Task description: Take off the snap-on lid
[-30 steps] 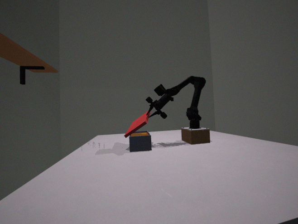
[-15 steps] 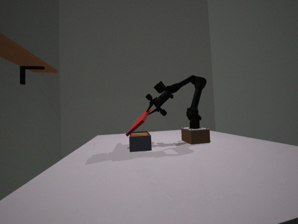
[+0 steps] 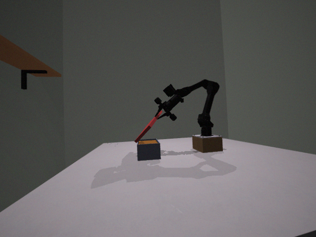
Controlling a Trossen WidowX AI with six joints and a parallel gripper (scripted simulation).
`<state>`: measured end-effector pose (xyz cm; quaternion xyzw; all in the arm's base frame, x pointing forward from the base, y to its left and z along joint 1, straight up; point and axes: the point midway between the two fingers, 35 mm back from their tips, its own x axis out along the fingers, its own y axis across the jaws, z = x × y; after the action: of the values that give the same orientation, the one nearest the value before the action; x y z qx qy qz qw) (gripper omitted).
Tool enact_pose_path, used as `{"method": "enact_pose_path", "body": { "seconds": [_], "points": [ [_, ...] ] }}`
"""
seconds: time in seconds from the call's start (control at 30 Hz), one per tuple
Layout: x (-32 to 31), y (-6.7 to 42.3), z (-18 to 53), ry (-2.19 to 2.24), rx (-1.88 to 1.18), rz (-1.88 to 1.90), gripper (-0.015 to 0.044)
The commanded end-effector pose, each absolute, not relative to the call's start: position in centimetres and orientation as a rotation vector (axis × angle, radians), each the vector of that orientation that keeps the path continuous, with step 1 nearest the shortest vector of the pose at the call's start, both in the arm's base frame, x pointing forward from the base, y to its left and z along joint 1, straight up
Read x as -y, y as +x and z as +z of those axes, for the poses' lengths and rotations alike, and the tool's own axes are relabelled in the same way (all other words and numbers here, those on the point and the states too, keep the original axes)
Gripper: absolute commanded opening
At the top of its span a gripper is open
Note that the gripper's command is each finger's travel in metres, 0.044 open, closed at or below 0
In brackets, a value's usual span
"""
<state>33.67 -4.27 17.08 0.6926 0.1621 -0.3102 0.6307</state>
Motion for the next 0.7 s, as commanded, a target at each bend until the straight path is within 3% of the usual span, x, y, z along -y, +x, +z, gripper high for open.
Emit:
{"method": "enact_pose_path", "body": {
  "seconds": [0.0,0.67],
  "points": [
    [4.9,33.5,16.9,1.585,-0.363,-0.699,0.0],
    [8.9,32.8,16.8,1.581,-0.362,-0.7,0.0]
  ]
}}
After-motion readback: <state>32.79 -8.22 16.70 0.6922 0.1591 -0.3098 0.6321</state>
